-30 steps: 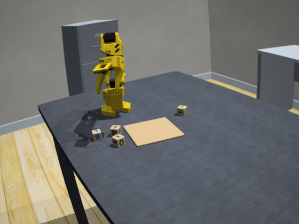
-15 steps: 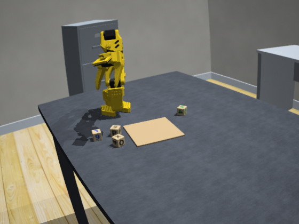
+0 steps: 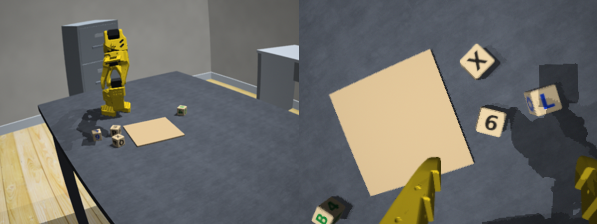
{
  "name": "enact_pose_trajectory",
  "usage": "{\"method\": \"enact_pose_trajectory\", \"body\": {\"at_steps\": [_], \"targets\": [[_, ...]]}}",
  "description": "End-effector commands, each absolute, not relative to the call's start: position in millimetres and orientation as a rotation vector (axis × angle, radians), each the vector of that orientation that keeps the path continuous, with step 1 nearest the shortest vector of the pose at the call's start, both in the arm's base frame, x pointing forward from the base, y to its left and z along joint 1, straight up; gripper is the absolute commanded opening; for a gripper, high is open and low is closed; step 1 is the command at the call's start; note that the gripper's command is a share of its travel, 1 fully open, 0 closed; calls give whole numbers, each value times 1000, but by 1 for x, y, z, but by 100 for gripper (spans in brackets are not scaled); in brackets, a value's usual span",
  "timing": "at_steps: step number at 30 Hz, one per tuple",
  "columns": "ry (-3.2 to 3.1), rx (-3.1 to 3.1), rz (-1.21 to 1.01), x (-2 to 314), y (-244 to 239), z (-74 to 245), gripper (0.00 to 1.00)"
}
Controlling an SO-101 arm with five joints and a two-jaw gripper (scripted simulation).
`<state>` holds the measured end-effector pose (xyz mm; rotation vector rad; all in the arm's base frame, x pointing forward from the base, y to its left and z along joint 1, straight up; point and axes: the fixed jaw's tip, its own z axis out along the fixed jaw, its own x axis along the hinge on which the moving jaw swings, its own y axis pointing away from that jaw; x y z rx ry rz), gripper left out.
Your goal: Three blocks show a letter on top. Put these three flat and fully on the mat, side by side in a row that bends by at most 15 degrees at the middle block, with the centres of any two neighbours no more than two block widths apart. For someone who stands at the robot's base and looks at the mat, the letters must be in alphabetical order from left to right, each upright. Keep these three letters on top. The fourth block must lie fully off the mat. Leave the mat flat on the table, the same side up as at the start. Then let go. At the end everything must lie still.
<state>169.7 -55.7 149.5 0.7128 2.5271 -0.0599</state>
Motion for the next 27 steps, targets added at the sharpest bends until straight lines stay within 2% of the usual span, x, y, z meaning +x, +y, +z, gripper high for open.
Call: {"method": "enact_pose_trajectory", "body": {"at_steps": [1,16,27], "targets": [[2510,508,-70,178,-45,161,32],[2514,-492,-98,190,20,160,32],[2147,-1401,-125,179,85,159,32]]}}
